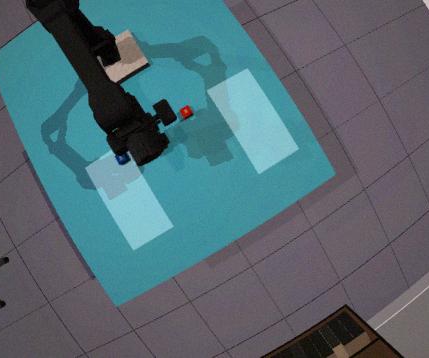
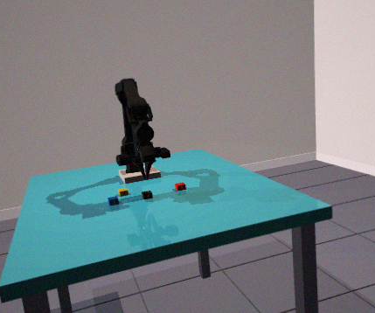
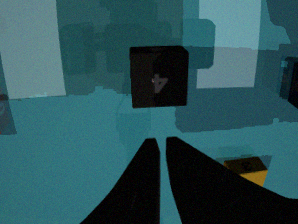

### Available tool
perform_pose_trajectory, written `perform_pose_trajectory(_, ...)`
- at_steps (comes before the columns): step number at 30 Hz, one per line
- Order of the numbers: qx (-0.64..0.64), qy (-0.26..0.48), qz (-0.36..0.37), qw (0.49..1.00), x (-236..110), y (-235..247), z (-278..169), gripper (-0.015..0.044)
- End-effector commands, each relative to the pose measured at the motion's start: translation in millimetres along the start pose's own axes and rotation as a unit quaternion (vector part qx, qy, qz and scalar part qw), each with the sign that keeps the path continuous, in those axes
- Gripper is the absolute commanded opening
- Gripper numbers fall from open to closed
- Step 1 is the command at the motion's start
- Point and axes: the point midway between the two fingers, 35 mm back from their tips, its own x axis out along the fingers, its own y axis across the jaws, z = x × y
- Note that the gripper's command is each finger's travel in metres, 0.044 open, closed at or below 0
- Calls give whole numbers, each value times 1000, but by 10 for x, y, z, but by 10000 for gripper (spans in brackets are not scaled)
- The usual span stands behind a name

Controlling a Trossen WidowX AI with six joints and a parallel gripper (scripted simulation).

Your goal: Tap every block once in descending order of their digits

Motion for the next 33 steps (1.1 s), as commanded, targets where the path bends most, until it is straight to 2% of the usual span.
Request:
perform_pose_trajectory(1, 2, -18, -2, 1000, -495, -3, 21, 20)
perform_pose_trajectory(7, 2, -18, -2, 1000, -582, -28, -11, 20)
perform_pose_trajectory(14, 2, -15, -5, 1000, -556, -733, -721, 20)
perform_pose_trajectory(19, 2, -15, -5, 1000, -530, -748, -741, 20)
perform_pose_trajectory(26, 2, -15, -5, 1000, 236, -756, -719, 20)
perform_pose_trajectory(33, 2, -15, -5, 1000, 267, -756, -721, 20)
